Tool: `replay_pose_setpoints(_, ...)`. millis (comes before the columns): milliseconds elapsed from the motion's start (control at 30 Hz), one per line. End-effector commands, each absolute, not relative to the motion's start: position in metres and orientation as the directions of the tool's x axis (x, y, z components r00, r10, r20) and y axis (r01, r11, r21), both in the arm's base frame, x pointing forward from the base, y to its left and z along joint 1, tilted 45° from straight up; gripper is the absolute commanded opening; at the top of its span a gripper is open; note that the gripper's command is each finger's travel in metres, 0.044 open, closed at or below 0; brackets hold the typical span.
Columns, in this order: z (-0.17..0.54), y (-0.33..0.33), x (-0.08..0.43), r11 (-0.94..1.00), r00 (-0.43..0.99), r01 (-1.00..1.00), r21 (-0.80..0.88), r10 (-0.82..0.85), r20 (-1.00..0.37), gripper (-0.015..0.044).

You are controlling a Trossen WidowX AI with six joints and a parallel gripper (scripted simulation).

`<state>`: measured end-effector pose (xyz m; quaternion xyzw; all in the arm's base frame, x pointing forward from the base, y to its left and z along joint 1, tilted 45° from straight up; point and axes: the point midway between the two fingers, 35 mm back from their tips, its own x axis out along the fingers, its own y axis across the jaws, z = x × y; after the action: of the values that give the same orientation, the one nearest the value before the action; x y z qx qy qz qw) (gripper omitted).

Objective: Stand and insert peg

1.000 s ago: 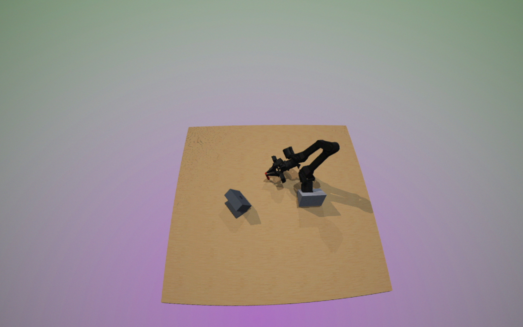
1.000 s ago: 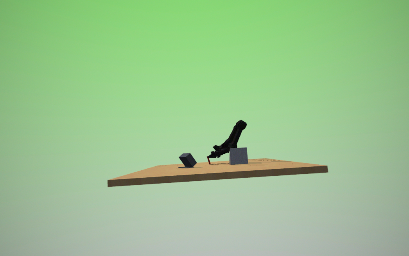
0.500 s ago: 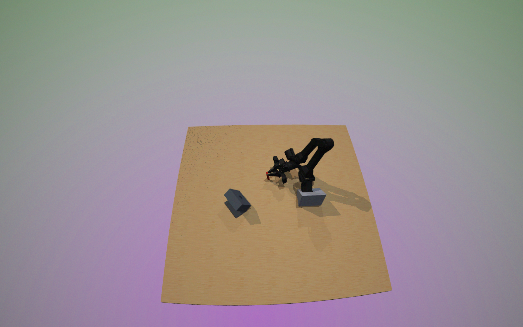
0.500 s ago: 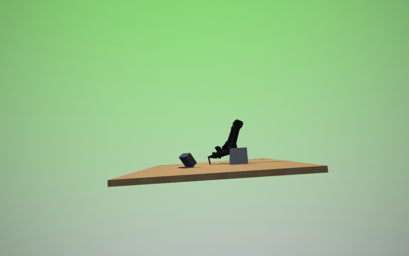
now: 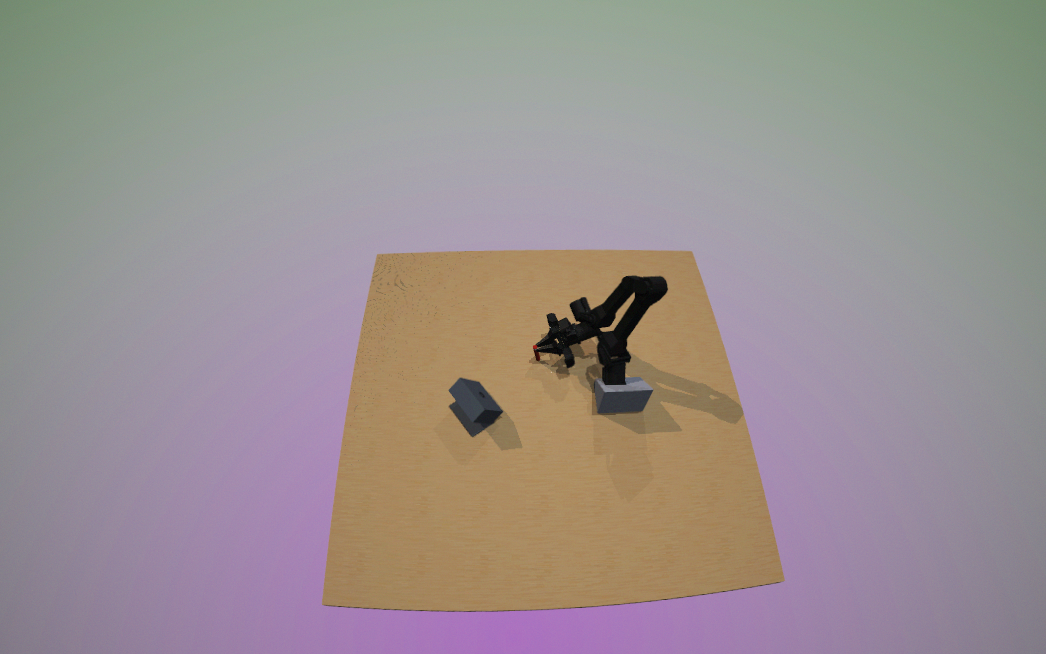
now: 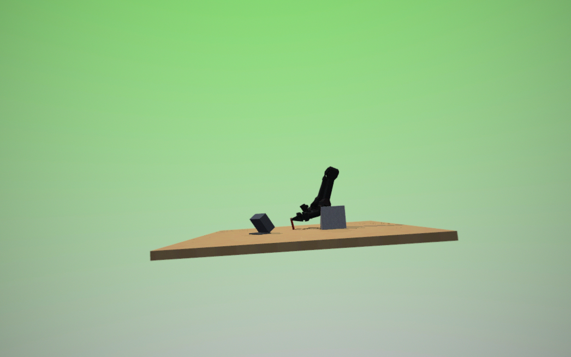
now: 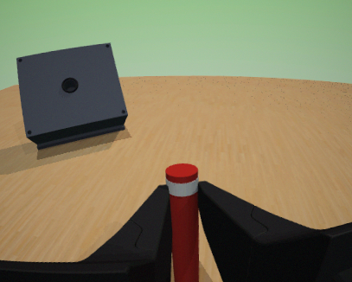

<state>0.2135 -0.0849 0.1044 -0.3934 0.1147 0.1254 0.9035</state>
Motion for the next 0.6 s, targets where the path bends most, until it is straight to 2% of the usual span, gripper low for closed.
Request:
replay_pose_setpoints(0,0.1035,-0.0857,0.2134,0.659,0.942,-0.317,-0.682,0.136,-0.307,0.0049)
replay_pose_setpoints(567,0.1026,-0.0878,0.2095,0.655,0.943,-0.318,-0.685,0.147,-0.297,0.0049)
